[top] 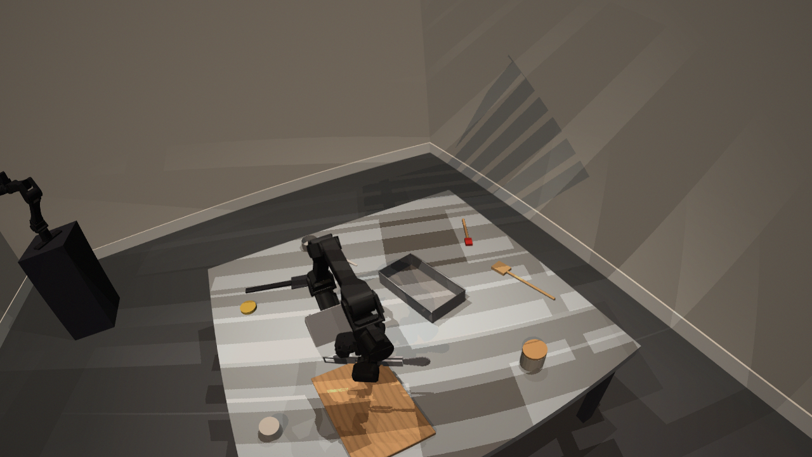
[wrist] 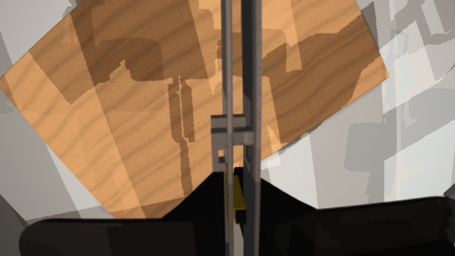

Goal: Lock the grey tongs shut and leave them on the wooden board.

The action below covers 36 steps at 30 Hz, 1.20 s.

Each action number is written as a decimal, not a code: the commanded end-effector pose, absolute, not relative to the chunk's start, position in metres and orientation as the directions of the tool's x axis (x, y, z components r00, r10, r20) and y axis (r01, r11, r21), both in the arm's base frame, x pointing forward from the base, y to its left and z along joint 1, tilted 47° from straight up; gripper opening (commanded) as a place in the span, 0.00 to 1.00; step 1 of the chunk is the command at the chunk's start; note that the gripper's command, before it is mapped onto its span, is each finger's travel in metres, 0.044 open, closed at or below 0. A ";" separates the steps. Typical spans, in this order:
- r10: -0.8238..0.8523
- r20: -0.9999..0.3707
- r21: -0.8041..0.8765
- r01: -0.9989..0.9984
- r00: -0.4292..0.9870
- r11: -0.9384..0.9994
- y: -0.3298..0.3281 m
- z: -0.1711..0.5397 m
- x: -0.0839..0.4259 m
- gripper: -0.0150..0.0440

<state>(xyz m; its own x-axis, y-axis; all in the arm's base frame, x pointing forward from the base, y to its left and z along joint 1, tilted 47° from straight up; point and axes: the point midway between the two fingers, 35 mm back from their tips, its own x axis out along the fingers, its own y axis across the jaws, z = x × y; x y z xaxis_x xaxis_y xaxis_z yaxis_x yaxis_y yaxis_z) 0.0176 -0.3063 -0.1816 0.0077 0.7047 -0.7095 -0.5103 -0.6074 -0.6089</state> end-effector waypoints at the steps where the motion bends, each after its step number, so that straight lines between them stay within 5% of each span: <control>1: 0.698 -0.716 -0.535 -0.645 0.005 -0.545 -0.310 -0.183 0.007 0.00; 17: 0.709 -0.706 -0.200 -0.961 0.004 -0.193 -0.306 -0.191 -0.026 0.00; 36: 0.643 -0.765 -0.202 -0.964 0.046 -0.171 -0.305 -0.205 -0.028 0.00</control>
